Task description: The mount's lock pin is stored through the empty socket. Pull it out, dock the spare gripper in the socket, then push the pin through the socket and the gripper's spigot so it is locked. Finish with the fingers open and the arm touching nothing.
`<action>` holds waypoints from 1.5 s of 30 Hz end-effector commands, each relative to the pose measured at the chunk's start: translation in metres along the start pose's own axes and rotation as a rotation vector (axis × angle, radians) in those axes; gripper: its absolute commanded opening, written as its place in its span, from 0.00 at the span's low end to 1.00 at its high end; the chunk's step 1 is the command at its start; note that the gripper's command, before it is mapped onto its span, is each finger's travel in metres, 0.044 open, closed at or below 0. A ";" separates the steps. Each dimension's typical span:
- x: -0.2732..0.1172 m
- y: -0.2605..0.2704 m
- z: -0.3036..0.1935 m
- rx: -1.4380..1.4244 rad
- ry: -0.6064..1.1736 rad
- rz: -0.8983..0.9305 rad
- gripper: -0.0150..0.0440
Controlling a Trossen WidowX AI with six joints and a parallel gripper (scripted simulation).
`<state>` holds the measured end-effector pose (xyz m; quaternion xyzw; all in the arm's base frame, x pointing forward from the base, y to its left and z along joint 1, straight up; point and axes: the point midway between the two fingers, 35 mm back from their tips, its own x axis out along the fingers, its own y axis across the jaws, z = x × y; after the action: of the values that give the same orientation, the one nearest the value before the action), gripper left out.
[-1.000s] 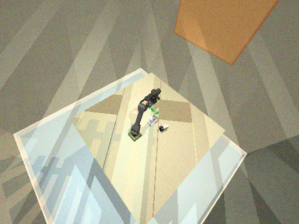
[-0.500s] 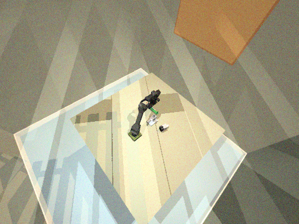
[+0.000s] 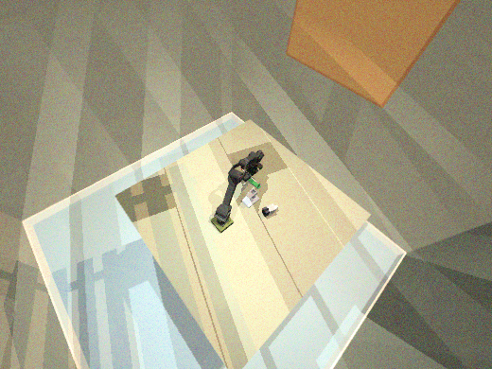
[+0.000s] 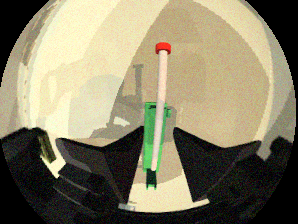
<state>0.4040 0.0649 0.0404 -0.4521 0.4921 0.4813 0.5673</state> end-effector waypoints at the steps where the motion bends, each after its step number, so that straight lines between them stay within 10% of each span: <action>1: 0.010 0.003 -0.003 -0.004 0.006 0.007 0.56; 13: 0.011 0.003 -0.003 -0.004 0.006 0.007 0.56; 20: 0.011 0.003 -0.003 -0.004 0.006 0.007 0.25; 45: -0.013 0.007 -0.001 0.002 0.006 0.026 0.25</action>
<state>0.3956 0.0636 0.0450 -0.4459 0.5014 0.4873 0.5589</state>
